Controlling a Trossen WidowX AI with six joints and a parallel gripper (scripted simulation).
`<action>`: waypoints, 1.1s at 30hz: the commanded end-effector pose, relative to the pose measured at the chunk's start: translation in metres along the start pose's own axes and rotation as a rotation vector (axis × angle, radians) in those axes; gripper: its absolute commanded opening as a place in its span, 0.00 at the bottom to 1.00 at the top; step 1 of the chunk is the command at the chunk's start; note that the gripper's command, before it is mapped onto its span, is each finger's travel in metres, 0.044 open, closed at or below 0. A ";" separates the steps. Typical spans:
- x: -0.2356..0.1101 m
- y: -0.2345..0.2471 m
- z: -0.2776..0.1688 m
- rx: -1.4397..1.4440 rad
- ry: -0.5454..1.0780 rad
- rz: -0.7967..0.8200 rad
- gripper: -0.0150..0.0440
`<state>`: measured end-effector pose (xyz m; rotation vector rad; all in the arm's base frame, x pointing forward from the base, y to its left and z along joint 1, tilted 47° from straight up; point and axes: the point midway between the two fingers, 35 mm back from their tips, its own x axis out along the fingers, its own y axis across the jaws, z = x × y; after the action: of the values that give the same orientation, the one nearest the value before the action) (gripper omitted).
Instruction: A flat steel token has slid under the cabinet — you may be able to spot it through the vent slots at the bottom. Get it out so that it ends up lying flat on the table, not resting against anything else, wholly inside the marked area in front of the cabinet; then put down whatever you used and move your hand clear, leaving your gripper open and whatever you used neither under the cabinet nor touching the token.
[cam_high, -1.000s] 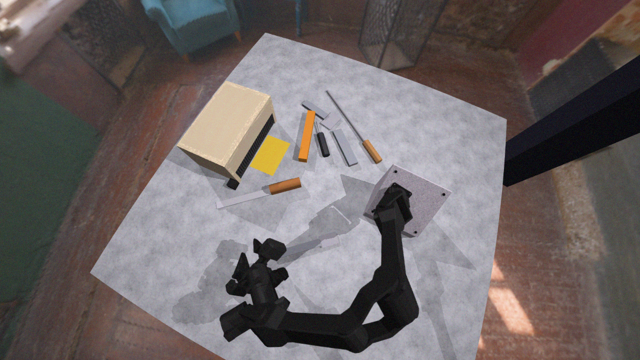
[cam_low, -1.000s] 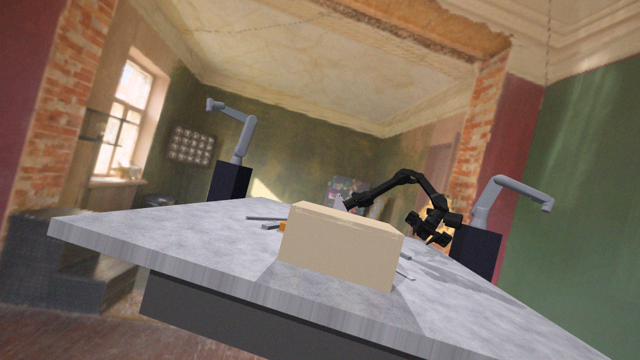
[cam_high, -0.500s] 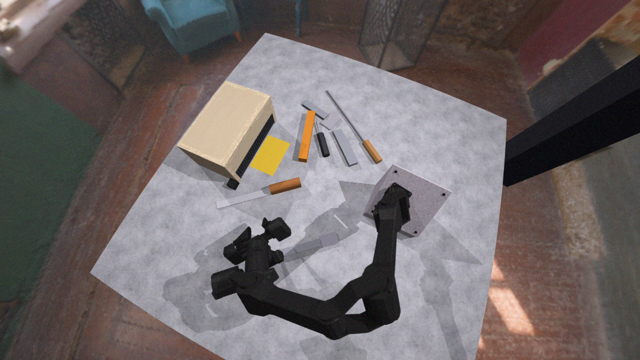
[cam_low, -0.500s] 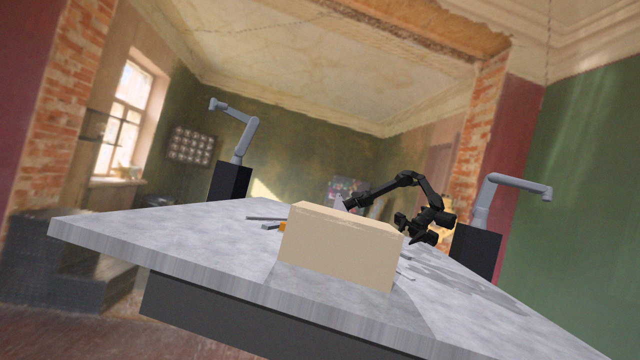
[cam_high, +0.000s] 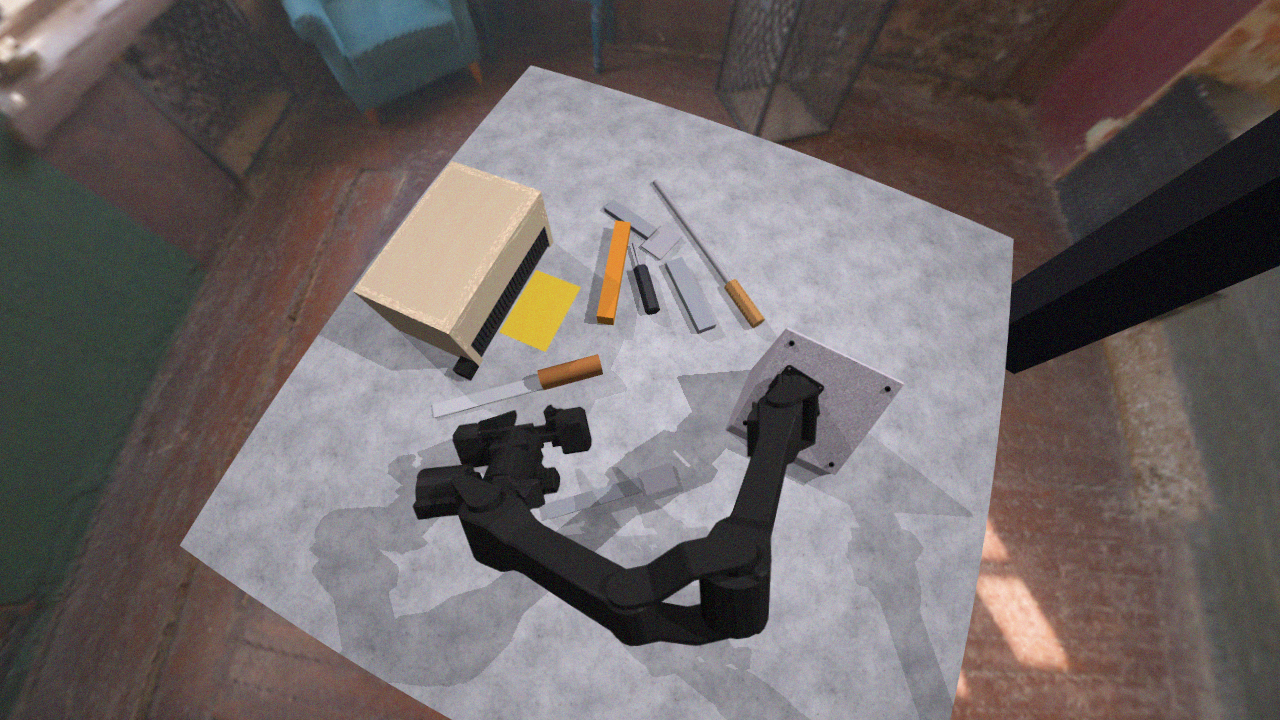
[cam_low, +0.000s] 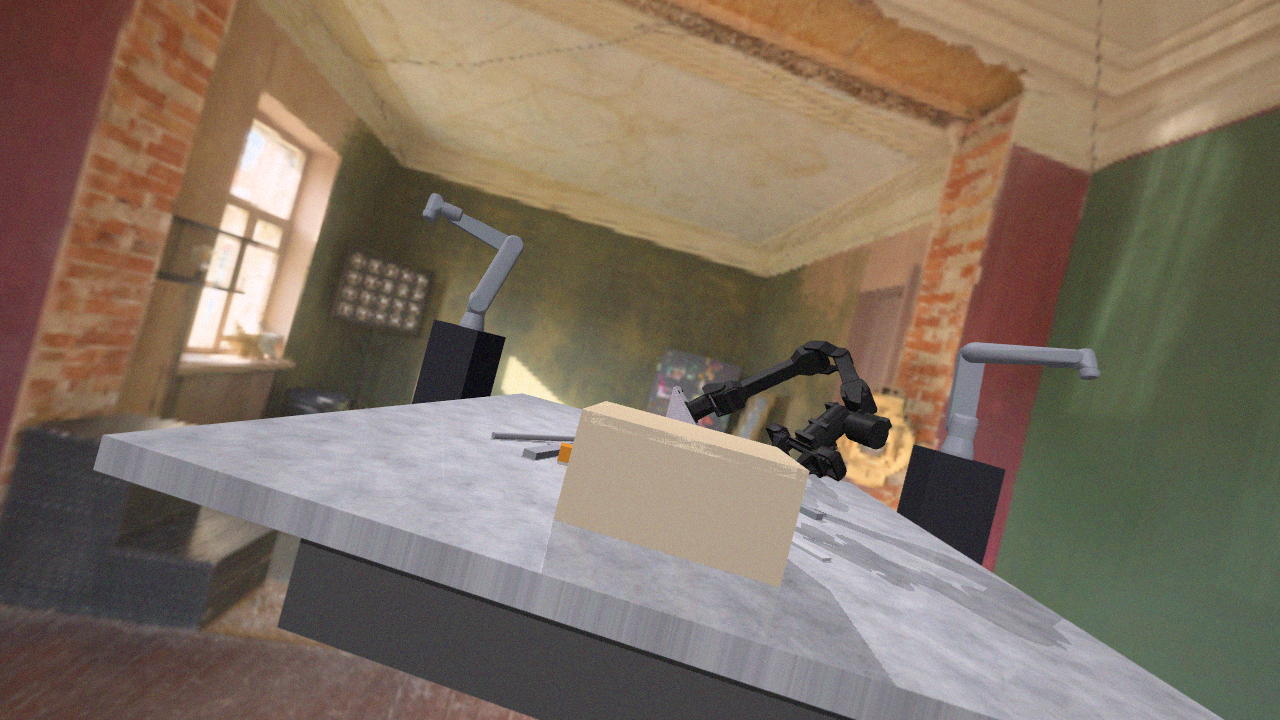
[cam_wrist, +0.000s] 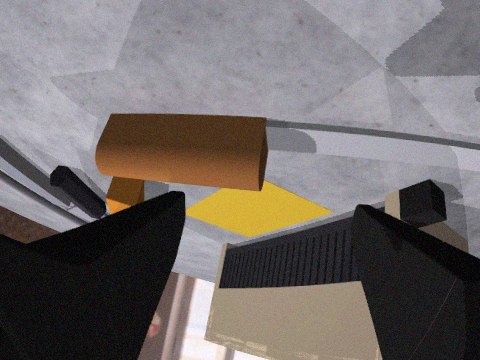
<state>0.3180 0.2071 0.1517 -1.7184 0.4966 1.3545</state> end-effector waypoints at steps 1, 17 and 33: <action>0.014 0.012 -0.007 0.096 -0.049 0.059 0.71; 0.043 0.043 -0.037 0.525 -0.245 0.212 0.71; 0.057 0.070 -0.065 0.989 -0.451 0.349 0.71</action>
<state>0.3252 0.1335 0.0829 -0.6321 0.9642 1.3409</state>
